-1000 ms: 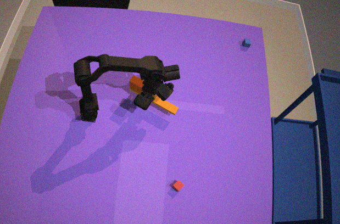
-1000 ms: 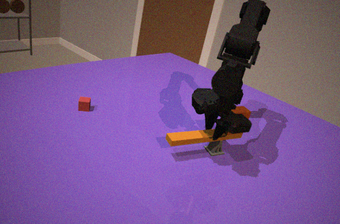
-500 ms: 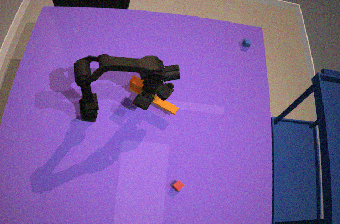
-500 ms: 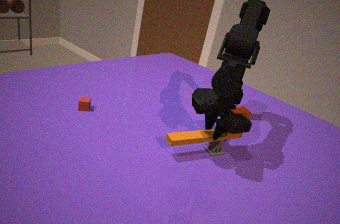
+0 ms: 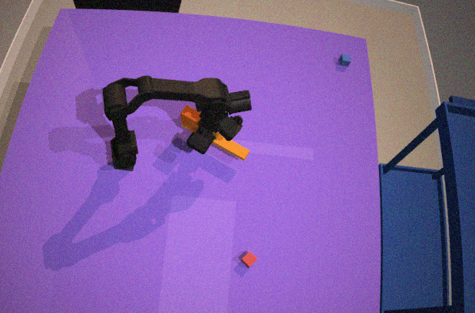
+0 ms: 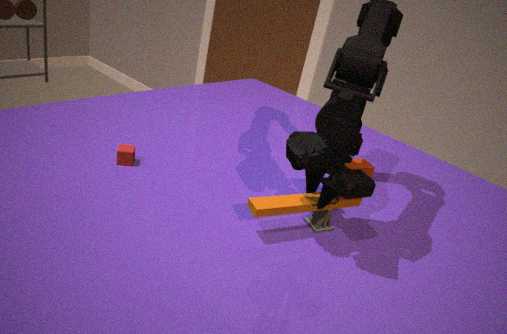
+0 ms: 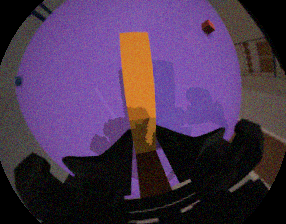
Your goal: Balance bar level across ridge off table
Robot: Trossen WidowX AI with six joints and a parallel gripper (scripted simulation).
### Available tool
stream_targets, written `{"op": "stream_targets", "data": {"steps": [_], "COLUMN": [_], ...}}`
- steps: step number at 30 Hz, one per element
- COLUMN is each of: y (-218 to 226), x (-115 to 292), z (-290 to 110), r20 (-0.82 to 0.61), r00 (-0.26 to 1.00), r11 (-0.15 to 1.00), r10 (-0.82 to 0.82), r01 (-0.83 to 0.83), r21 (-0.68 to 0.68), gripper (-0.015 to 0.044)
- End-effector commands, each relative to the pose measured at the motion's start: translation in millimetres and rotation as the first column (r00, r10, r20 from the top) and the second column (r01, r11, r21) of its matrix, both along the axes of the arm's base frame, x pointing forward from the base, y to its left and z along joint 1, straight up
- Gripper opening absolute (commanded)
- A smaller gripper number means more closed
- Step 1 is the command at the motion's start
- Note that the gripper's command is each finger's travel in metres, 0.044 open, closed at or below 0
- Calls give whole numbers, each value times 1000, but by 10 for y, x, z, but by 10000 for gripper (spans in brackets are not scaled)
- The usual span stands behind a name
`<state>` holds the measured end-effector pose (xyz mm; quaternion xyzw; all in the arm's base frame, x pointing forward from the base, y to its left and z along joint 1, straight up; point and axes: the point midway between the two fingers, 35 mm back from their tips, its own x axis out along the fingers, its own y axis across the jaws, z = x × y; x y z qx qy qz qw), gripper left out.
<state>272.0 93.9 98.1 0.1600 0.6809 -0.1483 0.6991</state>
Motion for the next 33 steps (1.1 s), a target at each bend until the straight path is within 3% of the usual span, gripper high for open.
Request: {"op": "stream_targets", "data": {"steps": [1, 33], "y": [0, 0], "x": [0, 0], "z": [0, 0], "r20": [0, 0], "r00": [1000, 1000], "r11": [1000, 1000], "r10": [0, 0], "r01": [0, 0], "r21": [0, 0], "gripper": [167, 185]}}
